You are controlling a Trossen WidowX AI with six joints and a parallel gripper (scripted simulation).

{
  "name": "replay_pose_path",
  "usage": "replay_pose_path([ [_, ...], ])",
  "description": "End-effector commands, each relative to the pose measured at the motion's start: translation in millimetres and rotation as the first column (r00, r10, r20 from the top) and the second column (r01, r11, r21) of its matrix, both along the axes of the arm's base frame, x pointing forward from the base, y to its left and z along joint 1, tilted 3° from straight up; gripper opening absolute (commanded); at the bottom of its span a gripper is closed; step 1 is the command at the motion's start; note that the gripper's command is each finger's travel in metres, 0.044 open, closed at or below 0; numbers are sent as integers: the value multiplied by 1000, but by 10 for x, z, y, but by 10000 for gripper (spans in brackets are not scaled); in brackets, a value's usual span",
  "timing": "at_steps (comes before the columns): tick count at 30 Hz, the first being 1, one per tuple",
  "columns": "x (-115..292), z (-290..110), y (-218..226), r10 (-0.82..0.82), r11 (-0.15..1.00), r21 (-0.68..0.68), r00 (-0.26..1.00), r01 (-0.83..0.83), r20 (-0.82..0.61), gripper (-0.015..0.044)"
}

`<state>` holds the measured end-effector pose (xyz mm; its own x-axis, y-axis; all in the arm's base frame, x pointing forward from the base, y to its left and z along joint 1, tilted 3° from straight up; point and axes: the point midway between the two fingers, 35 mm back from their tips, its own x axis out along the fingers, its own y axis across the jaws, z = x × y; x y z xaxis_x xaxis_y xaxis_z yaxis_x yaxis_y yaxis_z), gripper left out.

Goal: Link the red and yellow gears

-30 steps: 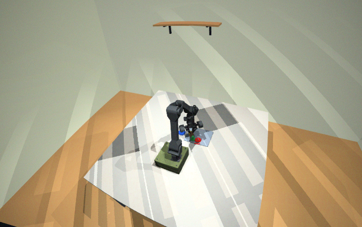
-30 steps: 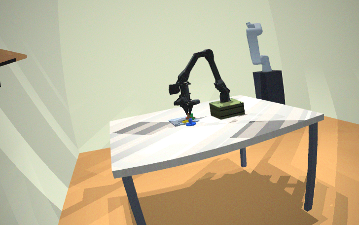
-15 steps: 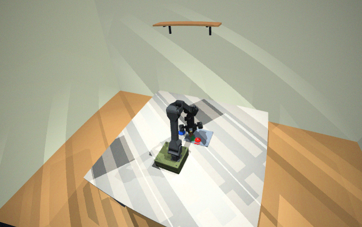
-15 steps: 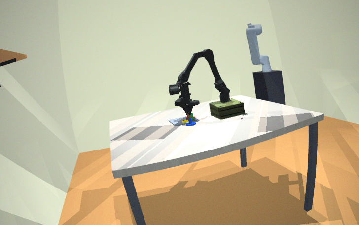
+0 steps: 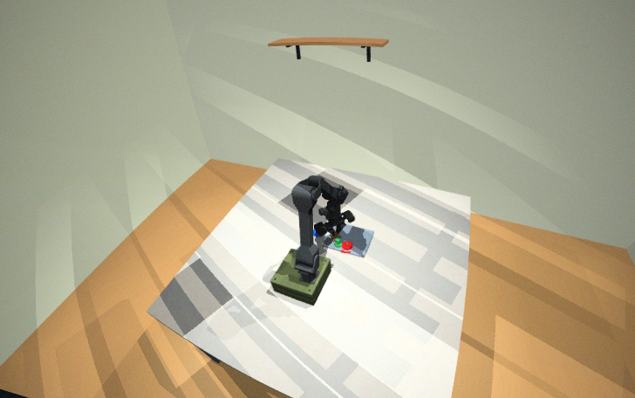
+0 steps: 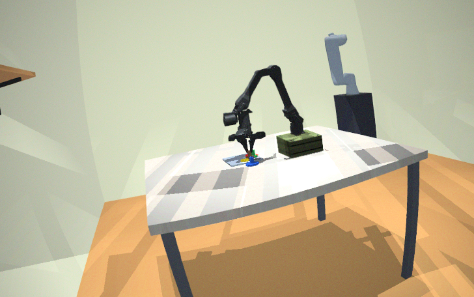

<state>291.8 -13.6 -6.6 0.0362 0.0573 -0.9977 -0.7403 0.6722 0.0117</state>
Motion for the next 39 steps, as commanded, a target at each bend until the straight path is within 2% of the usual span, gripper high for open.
replay_pose_path([
  [1, 4, -11, -8, 41, 999, -3, 999, -41, 3, 0],
  [8, 8, -26, 1, -65, 998, 1, 998, 65, -3, 0],
  [16, -1, -44, 5, -284, 959, 7, 959, 285, -17, 0],
  [21, 4, -15, 4, -240, 971, 6, 971, 240, -14, 131],
  [26, 9, 55, 0, -209, 978, 5, 978, 209, -11, 140],
  [32, -4, 433, -22, -207, 978, 5, 978, 207, -11, 140],
  [36, -6, 451, -23, -207, 978, 5, 978, 207, -11, 140],
  [37, -7, 408, -18, -211, 977, 5, 977, 211, -12, 166],
  [39, -25, 626, -29, -211, 977, 5, 977, 211, -12, 219],
])
